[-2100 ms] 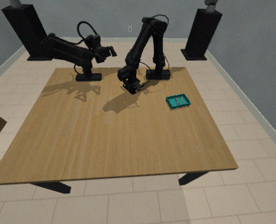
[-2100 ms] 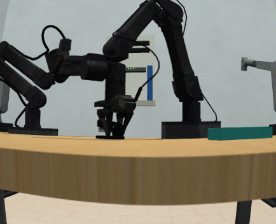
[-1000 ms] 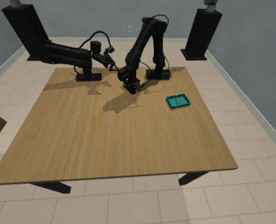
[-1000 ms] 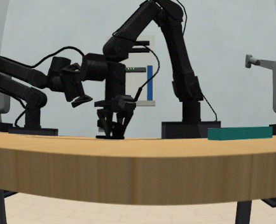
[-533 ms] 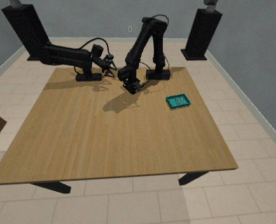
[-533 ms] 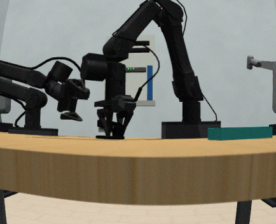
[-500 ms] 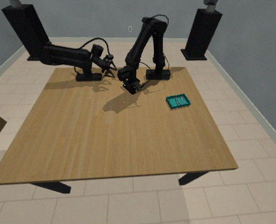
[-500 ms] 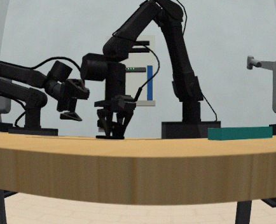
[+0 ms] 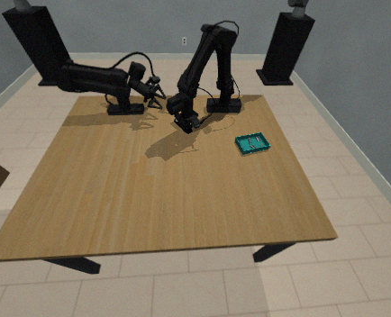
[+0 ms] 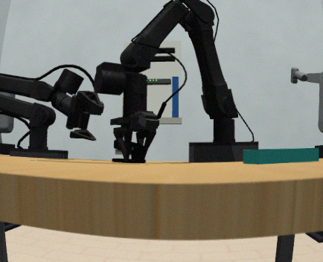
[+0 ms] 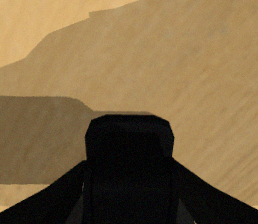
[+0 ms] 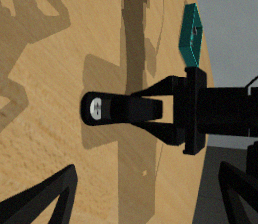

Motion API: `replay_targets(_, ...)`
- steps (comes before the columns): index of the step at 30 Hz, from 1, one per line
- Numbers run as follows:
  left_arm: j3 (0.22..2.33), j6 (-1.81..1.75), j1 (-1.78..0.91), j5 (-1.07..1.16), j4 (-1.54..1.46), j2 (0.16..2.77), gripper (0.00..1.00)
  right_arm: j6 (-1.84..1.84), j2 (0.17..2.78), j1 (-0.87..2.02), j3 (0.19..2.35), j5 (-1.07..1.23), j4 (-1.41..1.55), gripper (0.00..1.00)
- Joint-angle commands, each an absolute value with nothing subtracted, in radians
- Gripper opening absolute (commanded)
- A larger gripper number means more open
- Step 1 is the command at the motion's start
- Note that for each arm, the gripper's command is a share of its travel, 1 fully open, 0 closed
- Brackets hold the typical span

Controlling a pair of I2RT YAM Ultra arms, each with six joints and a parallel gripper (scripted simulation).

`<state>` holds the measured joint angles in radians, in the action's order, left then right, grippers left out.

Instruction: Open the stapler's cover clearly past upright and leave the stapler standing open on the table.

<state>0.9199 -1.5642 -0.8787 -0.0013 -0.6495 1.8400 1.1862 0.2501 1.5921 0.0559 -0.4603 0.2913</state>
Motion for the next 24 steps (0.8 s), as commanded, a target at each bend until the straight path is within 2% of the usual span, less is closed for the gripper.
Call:
replay_targets(1,0.915,-1.568,-0.878,0.000,-0.644,1.833,0.33,1.187,0.226,1.584,0.094,-0.445,0.312,1.00)
replay_targets(8,0.915,-1.568,-0.878,0.000,-0.644,1.833,0.33,1.187,0.226,1.584,0.094,-0.445,0.312,1.00)
replay_targets(12,0.915,-1.568,-0.878,0.000,-0.644,1.833,0.33,1.114,0.218,1.592,0.089,-0.490,0.286,0.55)
replay_targets(14,0.915,-1.568,-0.878,0.000,-0.644,1.833,0.33,1.114,0.218,1.592,0.089,-0.490,0.286,0.55)
replay_targets(15,0.915,-1.568,-0.878,0.000,-0.644,1.833,0.33,1.076,0.208,1.599,0.086,-0.511,0.268,0.50)
replay_targets(24,0.915,-1.568,-0.878,0.000,-0.644,1.833,0.33,0.713,0.222,1.695,0.006,-0.634,0.083,0.50)
